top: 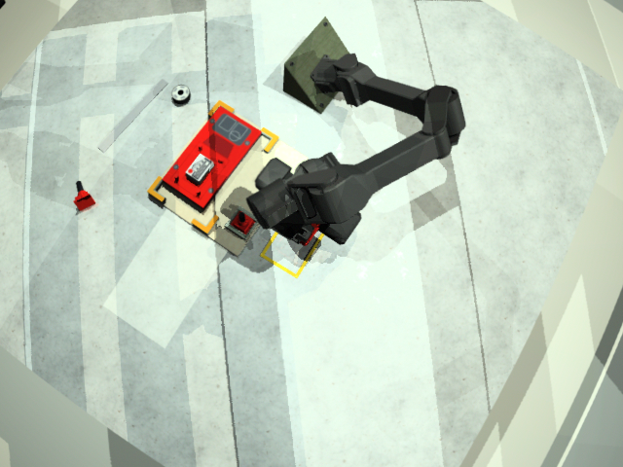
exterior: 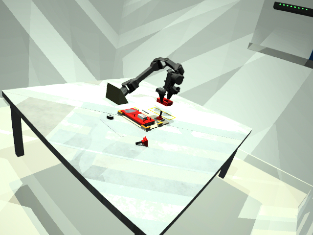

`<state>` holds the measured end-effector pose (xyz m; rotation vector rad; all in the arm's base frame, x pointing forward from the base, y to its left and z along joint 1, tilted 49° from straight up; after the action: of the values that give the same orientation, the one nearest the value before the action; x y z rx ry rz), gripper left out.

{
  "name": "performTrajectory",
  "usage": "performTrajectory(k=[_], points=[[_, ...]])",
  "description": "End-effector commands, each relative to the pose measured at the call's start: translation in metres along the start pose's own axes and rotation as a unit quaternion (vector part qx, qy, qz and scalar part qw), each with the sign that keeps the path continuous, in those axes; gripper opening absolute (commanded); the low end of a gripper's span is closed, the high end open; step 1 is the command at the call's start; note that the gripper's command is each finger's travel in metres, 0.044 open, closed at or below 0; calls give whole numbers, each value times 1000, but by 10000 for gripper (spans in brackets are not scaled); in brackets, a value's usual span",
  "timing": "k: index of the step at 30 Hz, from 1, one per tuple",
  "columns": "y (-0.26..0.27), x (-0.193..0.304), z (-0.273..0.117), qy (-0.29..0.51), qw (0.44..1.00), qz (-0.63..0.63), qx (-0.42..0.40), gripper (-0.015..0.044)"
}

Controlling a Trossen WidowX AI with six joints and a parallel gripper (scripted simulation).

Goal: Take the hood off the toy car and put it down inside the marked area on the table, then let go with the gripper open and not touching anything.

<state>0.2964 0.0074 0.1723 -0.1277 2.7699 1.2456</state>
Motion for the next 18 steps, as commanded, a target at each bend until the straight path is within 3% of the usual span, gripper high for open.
performTrajectory(k=[1, 18], points=[[1, 0, 4, -2, 1000, 2, -2, 0], [1, -1, 18, -1, 1000, -1, 0, 0]])
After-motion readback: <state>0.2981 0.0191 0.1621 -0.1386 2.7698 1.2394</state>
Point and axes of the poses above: the point midway between the two fingers, 35 mm back from their tips, its own z axis out along the fingers, its own y axis across the jaws, x = y × z, the point moved 1 cm from there along -z, back along the fingers, and after that the axes turned 9 degrees about -z, right-handed, at the moved point
